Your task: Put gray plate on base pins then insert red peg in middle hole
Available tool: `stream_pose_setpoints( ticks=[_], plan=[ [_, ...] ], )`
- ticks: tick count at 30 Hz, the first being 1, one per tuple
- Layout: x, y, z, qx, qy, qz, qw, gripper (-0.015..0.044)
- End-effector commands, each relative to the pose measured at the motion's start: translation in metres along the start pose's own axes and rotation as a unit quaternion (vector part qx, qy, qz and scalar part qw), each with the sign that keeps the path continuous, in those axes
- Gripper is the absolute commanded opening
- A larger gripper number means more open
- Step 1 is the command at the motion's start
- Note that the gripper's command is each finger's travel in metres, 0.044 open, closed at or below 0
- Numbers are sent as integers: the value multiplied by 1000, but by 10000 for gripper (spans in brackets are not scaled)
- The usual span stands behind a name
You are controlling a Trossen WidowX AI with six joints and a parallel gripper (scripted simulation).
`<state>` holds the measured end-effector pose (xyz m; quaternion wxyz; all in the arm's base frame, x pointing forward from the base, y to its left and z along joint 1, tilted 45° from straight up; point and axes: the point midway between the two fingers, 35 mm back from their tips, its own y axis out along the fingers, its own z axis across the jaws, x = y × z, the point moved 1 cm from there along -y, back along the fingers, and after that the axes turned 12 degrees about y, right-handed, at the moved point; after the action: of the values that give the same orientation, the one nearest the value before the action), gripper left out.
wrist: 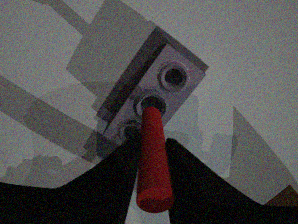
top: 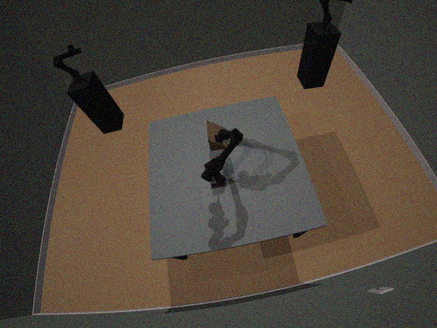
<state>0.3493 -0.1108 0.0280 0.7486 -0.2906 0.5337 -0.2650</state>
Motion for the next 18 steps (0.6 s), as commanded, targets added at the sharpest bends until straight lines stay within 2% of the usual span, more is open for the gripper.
stream_pose_setpoints(
  ticks=[1, 18],
  plan=[
    [0, 0, 0, 0, 0, 0, 1000, 0],
    [2, 0, 3, 0, 0, 0, 1000, 0]
  ],
)
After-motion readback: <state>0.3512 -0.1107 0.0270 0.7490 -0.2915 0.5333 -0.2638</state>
